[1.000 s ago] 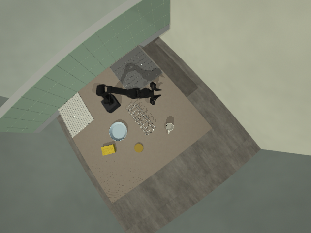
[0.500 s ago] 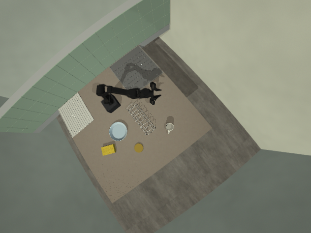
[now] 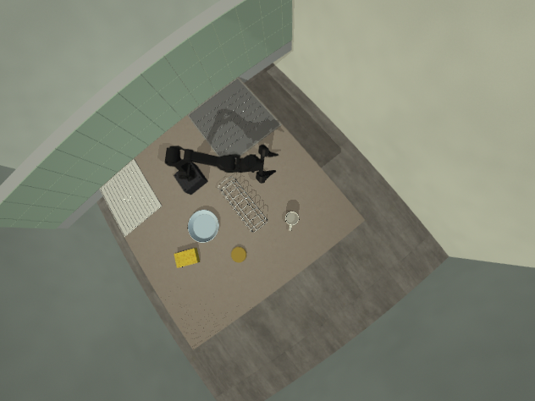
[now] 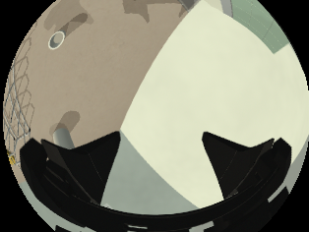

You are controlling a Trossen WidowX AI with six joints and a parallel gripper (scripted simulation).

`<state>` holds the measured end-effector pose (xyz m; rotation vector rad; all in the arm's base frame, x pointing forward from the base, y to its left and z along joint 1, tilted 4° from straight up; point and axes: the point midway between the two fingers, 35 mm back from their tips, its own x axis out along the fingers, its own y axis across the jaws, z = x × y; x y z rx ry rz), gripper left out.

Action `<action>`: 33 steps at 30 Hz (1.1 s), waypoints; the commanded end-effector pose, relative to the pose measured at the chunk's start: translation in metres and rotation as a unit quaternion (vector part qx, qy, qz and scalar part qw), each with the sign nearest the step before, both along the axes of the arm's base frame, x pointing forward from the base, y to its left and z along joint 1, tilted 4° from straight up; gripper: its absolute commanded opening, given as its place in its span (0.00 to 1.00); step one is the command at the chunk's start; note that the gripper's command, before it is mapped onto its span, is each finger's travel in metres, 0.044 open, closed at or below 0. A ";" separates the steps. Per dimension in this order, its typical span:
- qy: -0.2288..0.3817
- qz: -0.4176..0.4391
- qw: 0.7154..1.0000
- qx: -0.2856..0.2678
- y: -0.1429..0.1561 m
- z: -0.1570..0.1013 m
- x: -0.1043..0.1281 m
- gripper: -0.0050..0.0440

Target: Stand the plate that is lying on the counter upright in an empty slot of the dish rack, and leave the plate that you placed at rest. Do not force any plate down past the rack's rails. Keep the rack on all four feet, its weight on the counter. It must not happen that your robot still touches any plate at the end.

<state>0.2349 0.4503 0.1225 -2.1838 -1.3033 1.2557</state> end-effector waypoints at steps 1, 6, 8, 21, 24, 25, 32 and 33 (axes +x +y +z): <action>0.019 -0.023 1.000 0.001 -0.013 0.000 0.011 1.00; 0.076 -0.088 0.993 0.006 -0.042 -0.003 0.037 1.00; 0.098 -0.113 0.989 0.009 -0.054 -0.004 0.047 1.00; 0.217 -0.252 0.942 0.034 -0.123 -0.011 0.090 1.00; 0.247 -0.289 0.924 0.043 -0.142 -0.012 0.099 1.00; 0.257 -0.301 0.917 0.046 -0.148 -0.013 0.101 1.00; 0.324 -0.382 0.863 0.073 -0.193 -0.017 0.117 1.00; 0.333 -0.393 0.854 0.077 -0.199 -0.018 0.119 1.00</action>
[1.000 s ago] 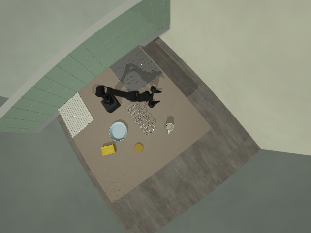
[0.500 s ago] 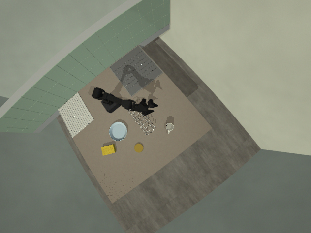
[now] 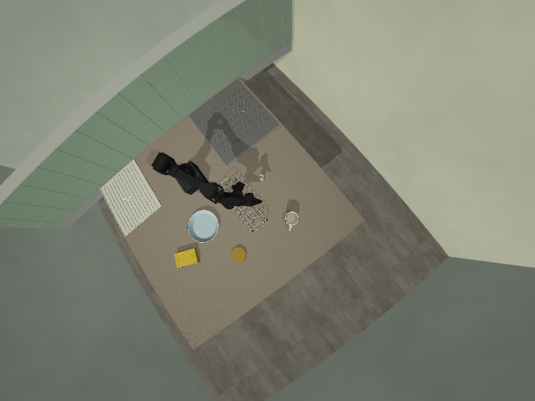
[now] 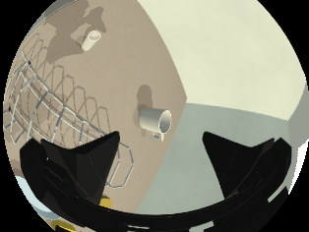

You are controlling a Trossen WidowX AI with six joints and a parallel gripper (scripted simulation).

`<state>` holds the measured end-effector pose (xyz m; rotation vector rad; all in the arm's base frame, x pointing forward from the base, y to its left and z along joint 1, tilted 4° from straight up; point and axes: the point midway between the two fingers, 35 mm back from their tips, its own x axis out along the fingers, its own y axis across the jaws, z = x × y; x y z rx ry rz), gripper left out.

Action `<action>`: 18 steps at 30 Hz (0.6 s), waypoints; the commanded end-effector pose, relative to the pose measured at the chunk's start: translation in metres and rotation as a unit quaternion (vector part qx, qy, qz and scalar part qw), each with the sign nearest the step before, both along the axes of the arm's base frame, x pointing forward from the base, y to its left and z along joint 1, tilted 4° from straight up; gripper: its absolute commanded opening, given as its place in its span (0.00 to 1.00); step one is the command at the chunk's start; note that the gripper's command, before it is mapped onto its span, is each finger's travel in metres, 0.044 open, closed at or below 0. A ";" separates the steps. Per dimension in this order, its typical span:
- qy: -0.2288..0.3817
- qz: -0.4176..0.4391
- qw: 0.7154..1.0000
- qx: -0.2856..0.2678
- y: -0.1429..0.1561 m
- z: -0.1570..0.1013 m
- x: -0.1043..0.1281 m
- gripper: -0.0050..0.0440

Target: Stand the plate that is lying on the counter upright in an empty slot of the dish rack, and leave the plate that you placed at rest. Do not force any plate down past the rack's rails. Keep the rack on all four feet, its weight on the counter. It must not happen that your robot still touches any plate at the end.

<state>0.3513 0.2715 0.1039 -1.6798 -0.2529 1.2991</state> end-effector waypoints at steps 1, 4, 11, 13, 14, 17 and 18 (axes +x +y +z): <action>0.028 -0.037 0.999 0.013 -0.020 0.001 0.002 1.00; 0.047 -0.064 0.997 0.022 -0.033 -0.001 0.005 1.00; 0.113 -0.159 0.979 0.055 -0.076 -0.005 0.013 1.00; 0.131 -0.186 0.972 0.065 -0.088 -0.006 0.014 1.00; 0.139 -0.199 0.967 0.071 -0.094 -0.007 0.014 1.00; 0.165 -0.238 0.953 0.087 -0.112 -0.009 0.015 1.00; 0.165 -0.238 0.953 0.087 -0.112 -0.009 0.015 1.00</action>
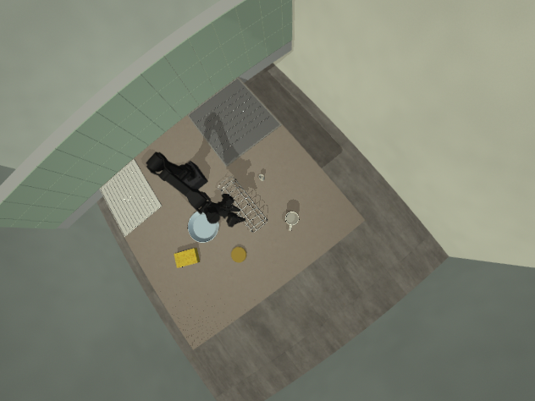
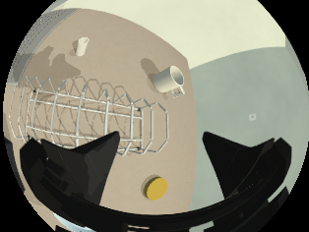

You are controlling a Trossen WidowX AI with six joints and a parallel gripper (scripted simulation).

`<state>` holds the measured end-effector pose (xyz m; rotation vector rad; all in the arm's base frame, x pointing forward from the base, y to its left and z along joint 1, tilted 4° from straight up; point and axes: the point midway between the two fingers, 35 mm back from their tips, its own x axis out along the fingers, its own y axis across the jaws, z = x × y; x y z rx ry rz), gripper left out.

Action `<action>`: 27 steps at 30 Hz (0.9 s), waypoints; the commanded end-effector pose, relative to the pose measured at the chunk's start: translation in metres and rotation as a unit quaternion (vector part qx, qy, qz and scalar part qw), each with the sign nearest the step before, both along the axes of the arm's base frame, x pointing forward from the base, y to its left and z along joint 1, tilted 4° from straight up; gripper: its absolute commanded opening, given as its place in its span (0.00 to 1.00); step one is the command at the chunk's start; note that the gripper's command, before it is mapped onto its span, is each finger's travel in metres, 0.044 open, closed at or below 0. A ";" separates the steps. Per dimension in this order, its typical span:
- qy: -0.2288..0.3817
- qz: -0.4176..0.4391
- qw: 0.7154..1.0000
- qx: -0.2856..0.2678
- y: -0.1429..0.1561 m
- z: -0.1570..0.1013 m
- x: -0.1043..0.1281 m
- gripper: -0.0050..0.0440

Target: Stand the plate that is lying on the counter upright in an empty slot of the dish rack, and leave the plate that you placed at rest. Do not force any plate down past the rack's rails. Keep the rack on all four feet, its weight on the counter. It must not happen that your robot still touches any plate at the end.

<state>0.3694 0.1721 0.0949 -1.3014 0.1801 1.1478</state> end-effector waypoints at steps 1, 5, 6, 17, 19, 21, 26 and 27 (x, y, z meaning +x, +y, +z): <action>0.018 -0.026 0.999 0.013 -0.013 0.001 -0.003 1.00; 0.052 -0.082 0.995 0.036 -0.036 -0.002 -0.004 1.00; 0.060 -0.096 0.993 0.042 -0.042 -0.002 -0.004 1.00; 0.138 -0.232 0.957 0.105 -0.096 -0.008 -0.013 1.00; 0.145 -0.246 0.952 0.112 -0.101 -0.009 -0.014 1.00; 0.159 -0.272 0.941 0.125 -0.111 -0.010 -0.017 1.00; 0.193 -0.336 0.908 0.159 -0.135 -0.013 -0.025 1.00; 0.199 -0.349 0.901 0.166 -0.139 -0.014 -0.027 1.00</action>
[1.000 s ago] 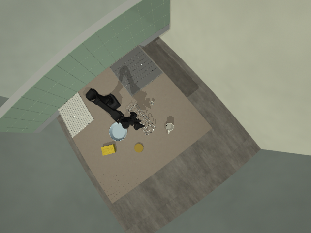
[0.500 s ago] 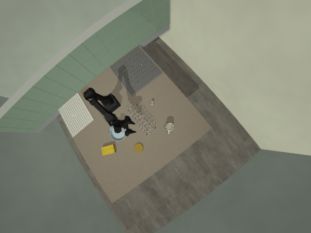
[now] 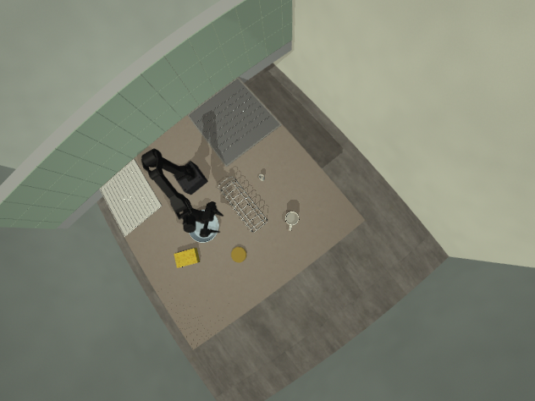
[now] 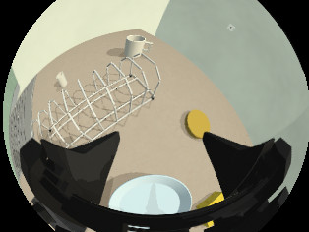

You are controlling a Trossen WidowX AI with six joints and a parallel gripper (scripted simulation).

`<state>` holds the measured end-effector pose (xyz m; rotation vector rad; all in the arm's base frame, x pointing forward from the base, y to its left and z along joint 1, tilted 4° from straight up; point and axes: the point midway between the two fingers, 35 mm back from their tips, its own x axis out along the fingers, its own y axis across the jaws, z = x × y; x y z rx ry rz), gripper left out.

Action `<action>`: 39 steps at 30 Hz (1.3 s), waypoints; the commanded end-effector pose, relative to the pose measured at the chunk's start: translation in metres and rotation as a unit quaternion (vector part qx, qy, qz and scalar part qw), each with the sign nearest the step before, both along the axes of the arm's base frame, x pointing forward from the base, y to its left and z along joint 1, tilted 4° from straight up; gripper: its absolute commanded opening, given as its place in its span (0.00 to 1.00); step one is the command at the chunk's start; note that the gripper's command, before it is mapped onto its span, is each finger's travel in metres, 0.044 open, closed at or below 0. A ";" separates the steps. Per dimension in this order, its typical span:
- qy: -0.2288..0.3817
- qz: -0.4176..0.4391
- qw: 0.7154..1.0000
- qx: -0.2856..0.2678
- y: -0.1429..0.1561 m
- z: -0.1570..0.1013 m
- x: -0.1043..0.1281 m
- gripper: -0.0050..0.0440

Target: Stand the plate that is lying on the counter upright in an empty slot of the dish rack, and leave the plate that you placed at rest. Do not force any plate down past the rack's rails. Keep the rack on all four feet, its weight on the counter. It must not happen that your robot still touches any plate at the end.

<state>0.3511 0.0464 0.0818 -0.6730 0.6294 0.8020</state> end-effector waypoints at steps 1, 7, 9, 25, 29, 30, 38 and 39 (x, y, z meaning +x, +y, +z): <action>0.025 -0.053 0.998 0.028 -0.018 -0.001 -0.010 1.00; 0.058 -0.124 0.988 0.065 -0.039 -0.004 -0.020 1.00; 0.064 -0.138 0.986 0.073 -0.044 -0.005 -0.023 1.00; 0.140 -0.328 0.916 0.182 -0.093 -0.013 -0.057 1.00; 0.158 -0.378 0.887 0.214 -0.105 -0.016 -0.068 1.00; 0.163 -0.391 0.878 0.222 -0.108 -0.016 -0.071 1.00; 0.193 -0.484 0.804 0.285 -0.127 -0.021 -0.094 1.00; 0.196 -0.495 0.794 0.293 -0.129 -0.021 -0.097 1.00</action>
